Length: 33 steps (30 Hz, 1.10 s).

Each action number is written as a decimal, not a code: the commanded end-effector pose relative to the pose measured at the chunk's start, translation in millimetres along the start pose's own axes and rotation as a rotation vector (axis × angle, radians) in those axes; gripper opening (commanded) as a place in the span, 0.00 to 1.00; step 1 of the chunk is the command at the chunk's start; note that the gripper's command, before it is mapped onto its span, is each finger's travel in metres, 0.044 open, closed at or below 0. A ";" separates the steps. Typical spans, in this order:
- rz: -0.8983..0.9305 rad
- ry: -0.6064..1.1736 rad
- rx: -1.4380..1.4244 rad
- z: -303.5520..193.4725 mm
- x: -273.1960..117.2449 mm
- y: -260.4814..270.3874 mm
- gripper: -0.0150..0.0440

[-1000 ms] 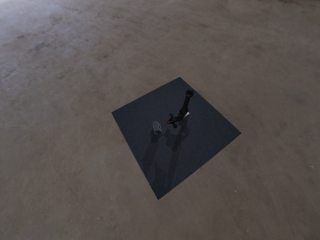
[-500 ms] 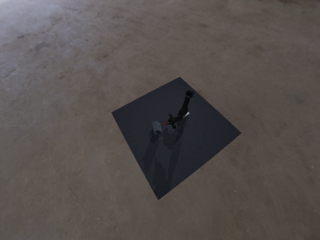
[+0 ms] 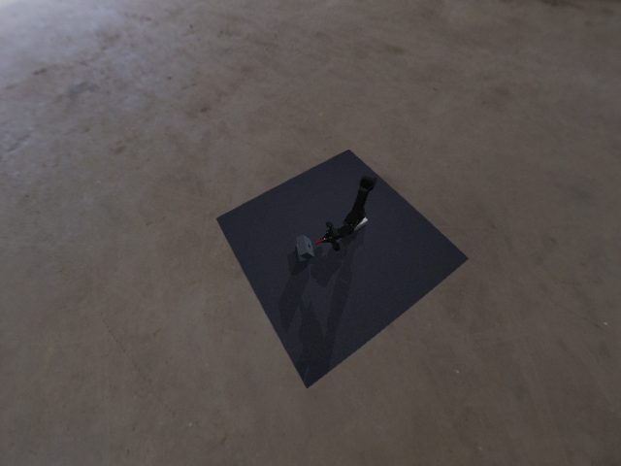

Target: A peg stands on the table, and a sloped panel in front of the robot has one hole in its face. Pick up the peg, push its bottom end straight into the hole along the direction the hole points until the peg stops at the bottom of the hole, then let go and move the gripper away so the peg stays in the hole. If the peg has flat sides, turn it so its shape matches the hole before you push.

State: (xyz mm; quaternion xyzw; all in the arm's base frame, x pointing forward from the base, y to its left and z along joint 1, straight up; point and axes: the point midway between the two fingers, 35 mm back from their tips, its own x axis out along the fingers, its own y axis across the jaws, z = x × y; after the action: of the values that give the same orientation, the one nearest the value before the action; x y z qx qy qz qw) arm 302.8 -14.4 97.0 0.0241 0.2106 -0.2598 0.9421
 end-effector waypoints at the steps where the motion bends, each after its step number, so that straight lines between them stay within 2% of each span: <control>1: 0.004 -0.004 0.015 -1.7 3.5 -0.4 0.25; 33: 0.016 -0.067 0.073 -4.2 16.1 -1.6 0.25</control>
State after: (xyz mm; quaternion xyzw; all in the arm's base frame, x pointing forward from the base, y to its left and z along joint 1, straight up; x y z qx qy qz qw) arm 312.8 -22.1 89.1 0.0526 0.1683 -0.2622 0.9488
